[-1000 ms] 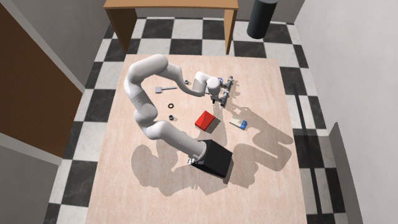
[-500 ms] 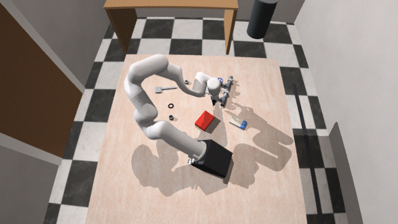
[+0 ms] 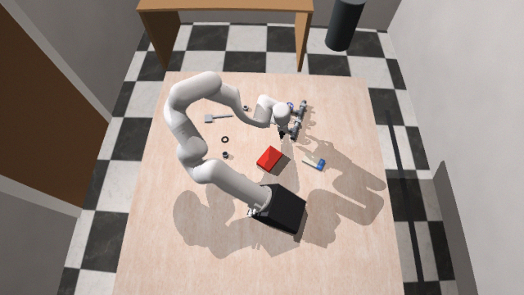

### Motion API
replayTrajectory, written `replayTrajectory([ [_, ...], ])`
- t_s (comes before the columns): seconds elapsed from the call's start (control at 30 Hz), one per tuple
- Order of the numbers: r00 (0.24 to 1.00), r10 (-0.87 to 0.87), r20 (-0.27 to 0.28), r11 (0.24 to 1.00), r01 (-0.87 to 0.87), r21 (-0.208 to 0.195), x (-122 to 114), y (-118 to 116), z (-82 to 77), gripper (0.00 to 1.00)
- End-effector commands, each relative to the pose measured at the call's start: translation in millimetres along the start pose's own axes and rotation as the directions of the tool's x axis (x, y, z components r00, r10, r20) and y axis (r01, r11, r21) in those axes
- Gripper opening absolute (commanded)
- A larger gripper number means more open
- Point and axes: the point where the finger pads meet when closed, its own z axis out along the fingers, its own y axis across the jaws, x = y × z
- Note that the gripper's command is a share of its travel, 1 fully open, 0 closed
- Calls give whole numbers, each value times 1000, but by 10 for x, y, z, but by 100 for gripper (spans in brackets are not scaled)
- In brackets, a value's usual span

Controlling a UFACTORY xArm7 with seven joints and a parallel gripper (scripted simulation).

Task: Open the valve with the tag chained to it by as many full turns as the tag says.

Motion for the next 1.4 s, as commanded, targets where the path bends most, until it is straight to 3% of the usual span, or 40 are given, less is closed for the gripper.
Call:
replayTrajectory([
  [0.0,1000,2,3,1000,-2,-4,-13,15,-16,100],
  [0.37,991,133,3,991,-133,-4,-13,15,-16,100],
  [0.6,906,423,2,906,-423,-5,-13,15,-16,100],
  [0.87,666,746,-6,666,-746,-10,-13,15,-16,100],
  [0.93,666,746,-6,666,-746,-10,-13,15,-16,100],
  [0.97,554,833,-6,554,-833,-9,-13,15,-16,100],
  [1.1,414,910,-16,414,-910,-12,-13,15,-16,100],
  [1.37,41,999,-34,40,-999,-9,-13,15,-16,100],
])
